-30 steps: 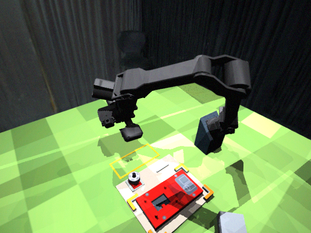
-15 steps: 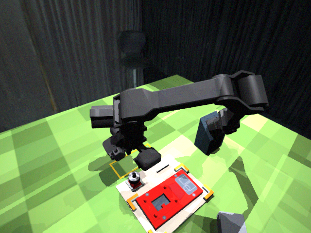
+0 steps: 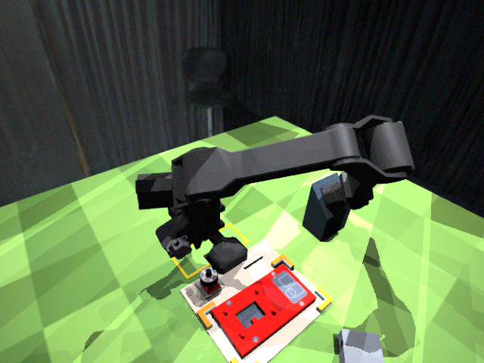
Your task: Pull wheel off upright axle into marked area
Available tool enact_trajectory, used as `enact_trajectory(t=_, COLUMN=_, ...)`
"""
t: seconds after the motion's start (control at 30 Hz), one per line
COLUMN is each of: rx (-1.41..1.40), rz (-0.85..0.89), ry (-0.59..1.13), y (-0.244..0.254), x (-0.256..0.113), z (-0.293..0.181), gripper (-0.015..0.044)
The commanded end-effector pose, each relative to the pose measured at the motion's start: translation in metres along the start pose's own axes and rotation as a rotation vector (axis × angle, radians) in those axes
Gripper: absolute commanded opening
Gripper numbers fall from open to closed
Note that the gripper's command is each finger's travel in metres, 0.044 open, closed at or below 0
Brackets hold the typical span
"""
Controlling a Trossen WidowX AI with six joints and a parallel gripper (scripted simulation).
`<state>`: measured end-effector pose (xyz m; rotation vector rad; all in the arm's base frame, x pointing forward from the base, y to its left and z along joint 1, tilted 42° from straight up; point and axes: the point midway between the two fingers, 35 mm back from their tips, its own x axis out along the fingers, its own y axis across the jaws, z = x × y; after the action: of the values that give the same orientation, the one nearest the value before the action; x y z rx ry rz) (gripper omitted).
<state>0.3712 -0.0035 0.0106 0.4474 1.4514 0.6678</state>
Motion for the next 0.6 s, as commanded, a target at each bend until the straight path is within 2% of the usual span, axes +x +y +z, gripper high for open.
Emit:
enact_trajectory(t=0.0, rx=0.004, rz=0.008, ry=0.011, y=0.002, x=0.027, z=-0.001, gripper=0.0300)
enact_trajectory(t=0.17, rx=0.004, rz=0.011, ry=0.011, y=0.004, x=0.061, z=-0.001, gripper=0.0300)
enact_trajectory(t=0.37, rx=0.004, rz=0.011, ry=0.011, y=0.005, x=0.066, z=-0.001, gripper=0.0300)
enact_trajectory(t=0.5, rx=0.000, rz=0.009, ry=0.018, y=0.004, x=0.062, z=-0.002, gripper=0.0195)
enact_trajectory(t=0.57, rx=0.000, rz=0.009, ry=0.018, y=0.004, x=0.062, z=-0.002, gripper=0.0182)
